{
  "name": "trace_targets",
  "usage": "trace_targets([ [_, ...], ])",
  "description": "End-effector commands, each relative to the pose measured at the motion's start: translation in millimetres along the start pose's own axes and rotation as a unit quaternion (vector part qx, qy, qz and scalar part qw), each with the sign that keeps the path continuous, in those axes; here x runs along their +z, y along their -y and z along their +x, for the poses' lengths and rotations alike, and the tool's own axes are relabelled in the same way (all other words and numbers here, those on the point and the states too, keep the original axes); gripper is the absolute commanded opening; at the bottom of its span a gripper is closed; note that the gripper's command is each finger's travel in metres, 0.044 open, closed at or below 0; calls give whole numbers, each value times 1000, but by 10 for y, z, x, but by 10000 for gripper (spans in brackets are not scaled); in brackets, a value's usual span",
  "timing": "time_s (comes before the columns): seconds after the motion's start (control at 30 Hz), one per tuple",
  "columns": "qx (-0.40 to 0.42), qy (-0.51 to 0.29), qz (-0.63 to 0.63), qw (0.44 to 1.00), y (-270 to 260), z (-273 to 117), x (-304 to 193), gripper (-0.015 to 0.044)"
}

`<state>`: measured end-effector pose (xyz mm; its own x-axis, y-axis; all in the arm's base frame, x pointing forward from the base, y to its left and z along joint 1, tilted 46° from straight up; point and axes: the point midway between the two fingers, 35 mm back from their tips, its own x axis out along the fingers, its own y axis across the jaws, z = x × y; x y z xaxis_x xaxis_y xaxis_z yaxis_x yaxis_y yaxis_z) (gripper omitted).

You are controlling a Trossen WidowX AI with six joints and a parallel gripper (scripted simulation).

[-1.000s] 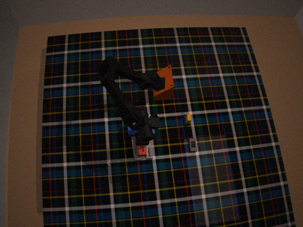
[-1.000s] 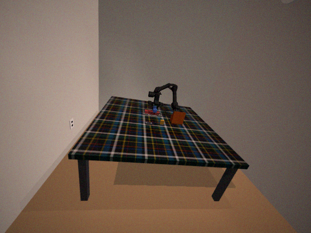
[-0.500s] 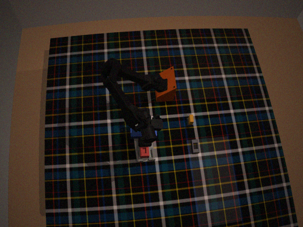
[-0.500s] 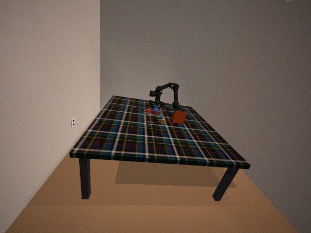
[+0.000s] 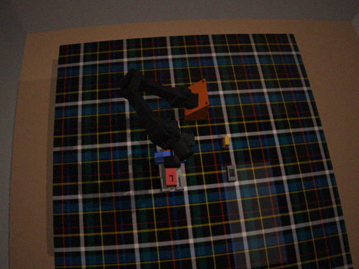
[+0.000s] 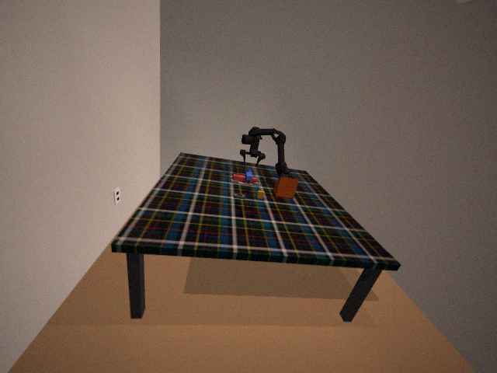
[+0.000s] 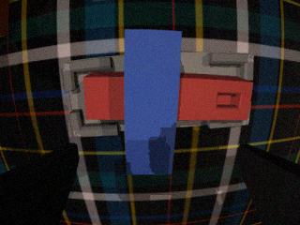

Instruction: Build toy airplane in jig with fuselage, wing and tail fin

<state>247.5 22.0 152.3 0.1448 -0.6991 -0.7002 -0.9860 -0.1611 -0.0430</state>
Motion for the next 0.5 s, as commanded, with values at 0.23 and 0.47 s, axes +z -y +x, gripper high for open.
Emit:
trace_targets([
  [0.23, 6, -2, 319, 948, 2, -33, 6, 440],
  [0.47, 4, -4, 625, 780, 4, -8, 1, 440],
])
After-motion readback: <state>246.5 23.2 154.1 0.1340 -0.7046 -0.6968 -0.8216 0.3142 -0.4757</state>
